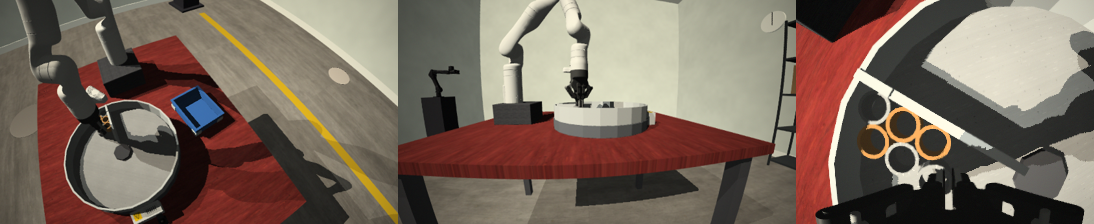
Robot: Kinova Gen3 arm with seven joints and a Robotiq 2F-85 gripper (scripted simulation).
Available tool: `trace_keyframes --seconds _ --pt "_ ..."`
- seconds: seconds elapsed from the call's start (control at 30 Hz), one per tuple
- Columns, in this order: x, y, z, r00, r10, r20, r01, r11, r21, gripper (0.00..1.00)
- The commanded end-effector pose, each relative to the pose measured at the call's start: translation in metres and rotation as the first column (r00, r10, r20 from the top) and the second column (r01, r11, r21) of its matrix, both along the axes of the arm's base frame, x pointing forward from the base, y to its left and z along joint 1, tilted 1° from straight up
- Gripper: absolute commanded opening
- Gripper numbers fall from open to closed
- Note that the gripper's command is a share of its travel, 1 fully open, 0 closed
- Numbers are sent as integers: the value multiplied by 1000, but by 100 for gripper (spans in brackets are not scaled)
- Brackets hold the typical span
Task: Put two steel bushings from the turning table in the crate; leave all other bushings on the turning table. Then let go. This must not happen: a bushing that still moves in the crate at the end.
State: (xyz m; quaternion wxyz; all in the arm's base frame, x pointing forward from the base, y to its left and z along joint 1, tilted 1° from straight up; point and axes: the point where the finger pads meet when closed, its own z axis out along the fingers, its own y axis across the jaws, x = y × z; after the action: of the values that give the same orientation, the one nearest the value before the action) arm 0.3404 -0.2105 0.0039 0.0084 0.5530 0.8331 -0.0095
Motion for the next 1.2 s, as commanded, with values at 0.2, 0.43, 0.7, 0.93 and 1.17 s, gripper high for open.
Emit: trace_keyframes --seconds 0.2,0.43,0.7,0.93,1.17 --pt "0 0 8 1000 -2 2 2 1000 0 0" --pt "0 0 8 1000 -2 2 2 1000 0 0" --pt "0 0 14 1000 -3 2 3 1000 1 0" --pt "0 0 14 1000 -3 2 3 1000 1 0" --pt "0 1 16 1000 -3 3 3 1000 1 0"
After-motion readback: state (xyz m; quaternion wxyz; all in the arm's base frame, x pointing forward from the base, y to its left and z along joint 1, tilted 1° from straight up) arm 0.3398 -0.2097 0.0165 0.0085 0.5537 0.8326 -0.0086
